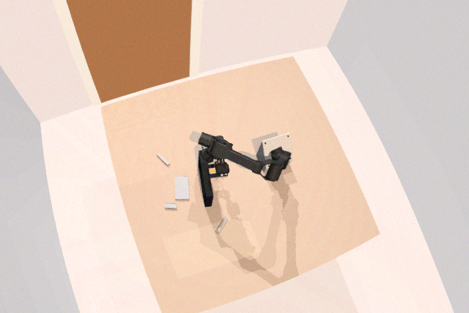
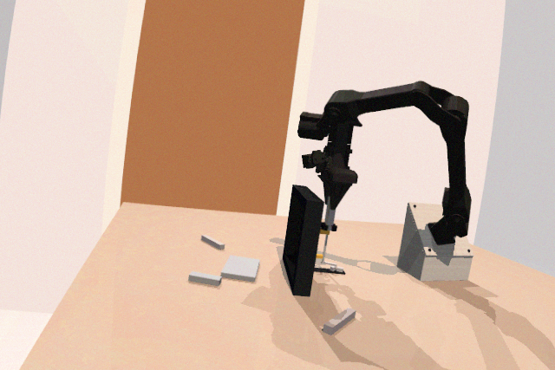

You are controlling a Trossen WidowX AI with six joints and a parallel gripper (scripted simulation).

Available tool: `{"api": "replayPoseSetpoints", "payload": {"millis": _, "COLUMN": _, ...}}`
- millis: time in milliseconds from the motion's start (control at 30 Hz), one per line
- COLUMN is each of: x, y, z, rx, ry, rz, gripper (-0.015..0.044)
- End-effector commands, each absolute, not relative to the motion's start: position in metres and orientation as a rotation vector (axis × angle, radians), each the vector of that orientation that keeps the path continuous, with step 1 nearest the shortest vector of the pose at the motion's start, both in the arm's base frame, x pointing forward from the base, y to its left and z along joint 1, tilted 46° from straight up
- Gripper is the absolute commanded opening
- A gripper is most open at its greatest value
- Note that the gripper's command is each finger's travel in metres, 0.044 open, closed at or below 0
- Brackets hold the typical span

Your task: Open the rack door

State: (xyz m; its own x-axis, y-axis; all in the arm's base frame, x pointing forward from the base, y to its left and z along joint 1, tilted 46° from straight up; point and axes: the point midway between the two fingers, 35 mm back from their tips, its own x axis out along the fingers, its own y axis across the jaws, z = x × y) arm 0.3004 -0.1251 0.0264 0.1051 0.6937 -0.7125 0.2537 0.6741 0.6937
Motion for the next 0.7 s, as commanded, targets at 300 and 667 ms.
{"api": "replayPoseSetpoints", "payload": {"millis": 300, "x": 0.300, "y": -0.109, "z": 0.013, "rx": 0.844, "ry": 1.473, "rz": 0.389, "gripper": 0.0287}}
{"api": "replayPoseSetpoints", "payload": {"millis": 667, "x": 0.300, "y": -0.109, "z": 0.013, "rx": 0.844, "ry": 1.473, "rz": 0.389, "gripper": 0.0083}}
